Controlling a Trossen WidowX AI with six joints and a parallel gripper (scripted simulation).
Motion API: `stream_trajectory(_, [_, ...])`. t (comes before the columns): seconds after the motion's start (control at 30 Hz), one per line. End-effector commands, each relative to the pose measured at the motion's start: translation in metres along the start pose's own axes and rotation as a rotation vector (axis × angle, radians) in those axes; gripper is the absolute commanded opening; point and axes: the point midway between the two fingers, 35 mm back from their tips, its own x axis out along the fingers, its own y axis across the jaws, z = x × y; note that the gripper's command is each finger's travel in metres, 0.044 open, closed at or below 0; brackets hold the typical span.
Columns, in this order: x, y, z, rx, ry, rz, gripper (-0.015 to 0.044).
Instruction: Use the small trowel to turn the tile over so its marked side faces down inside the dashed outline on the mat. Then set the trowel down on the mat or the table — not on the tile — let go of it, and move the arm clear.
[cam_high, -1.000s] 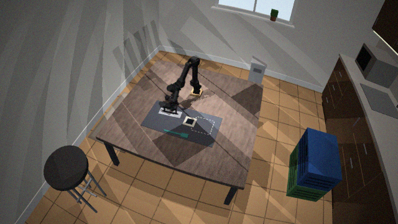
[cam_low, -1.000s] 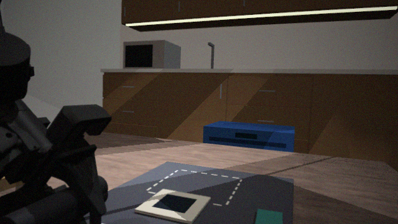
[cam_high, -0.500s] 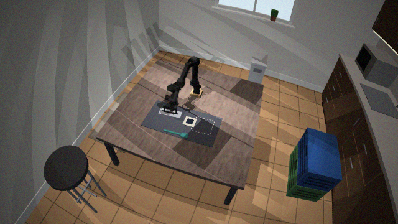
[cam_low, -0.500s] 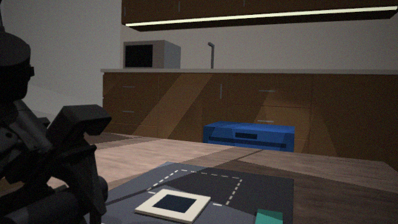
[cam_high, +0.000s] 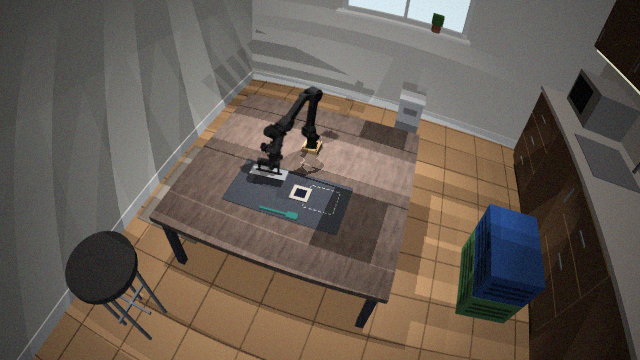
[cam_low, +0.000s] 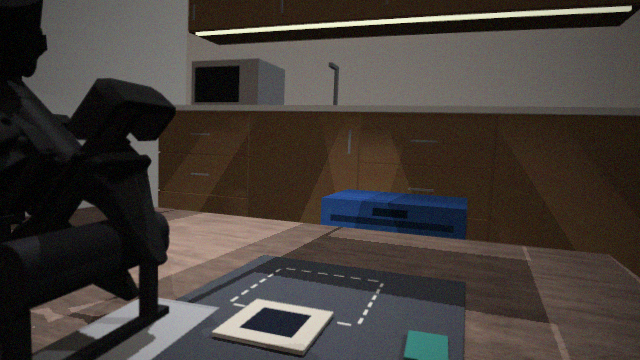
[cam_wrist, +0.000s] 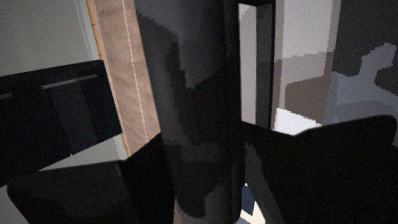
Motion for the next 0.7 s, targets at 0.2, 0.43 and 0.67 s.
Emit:
stream_trajectory(0.2, [0.020,0.015,-0.016,-0.019,-0.065,-0.006,0.0000])
stream_trajectory(0.43, [0.037,0.025,-0.033,-0.031,-0.118,0.003,0.0000])
stream_trajectory(0.67, [0.039,0.023,-0.033,-0.031,-0.118,0.003,0.0000])
